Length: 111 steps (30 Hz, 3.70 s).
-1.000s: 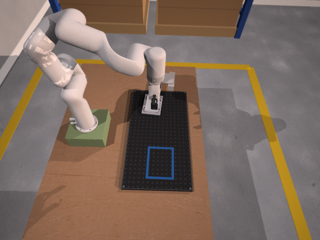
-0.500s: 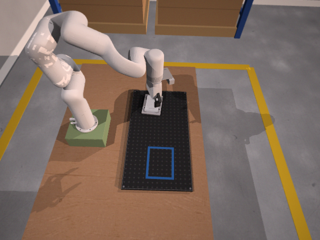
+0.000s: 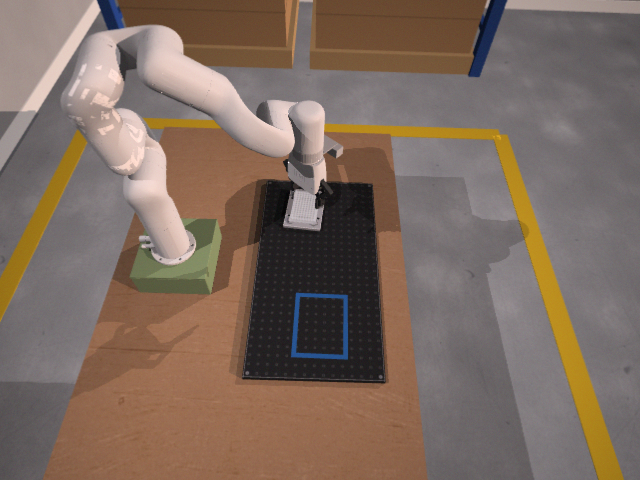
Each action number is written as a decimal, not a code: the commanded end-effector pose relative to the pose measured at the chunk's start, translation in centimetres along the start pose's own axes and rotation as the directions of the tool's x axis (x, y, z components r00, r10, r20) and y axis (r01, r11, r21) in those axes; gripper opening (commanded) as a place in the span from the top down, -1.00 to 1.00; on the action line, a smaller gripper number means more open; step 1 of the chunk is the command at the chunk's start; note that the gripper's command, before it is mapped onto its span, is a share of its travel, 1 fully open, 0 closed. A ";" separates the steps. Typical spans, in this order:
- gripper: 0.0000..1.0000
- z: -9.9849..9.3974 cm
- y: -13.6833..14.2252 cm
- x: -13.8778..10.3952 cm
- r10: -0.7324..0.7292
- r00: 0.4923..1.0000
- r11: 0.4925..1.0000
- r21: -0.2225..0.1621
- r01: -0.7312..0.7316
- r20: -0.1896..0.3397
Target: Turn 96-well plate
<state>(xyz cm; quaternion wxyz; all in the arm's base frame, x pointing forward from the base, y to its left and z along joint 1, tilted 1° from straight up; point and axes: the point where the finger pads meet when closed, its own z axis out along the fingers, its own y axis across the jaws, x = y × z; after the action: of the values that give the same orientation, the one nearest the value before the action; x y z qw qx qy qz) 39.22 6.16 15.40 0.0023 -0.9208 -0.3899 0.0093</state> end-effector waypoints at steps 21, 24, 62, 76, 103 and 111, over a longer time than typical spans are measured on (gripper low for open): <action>-1.00 6.4 -5.2 5.1 -0.585 0.811 0.811 -0.009 0.585 -0.004; -1.00 7.4 -6.0 5.9 -0.585 0.811 0.811 -0.009 0.585 -0.004; -1.00 13.7 -10.1 9.7 -0.585 0.811 0.811 -0.009 0.585 -0.005; -1.00 15.7 -10.1 9.7 -0.585 0.811 0.811 -0.009 0.585 -0.005; -1.00 18.6 -10.0 9.7 -0.585 0.811 0.811 -0.008 0.585 -0.004; -1.00 18.8 -10.0 9.7 -0.585 0.811 0.811 -0.008 0.585 -0.004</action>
<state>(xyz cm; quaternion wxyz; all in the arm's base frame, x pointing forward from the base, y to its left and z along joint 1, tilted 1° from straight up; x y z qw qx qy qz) 38.30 20.00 -3.37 0.0013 -0.7563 -0.6542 0.0056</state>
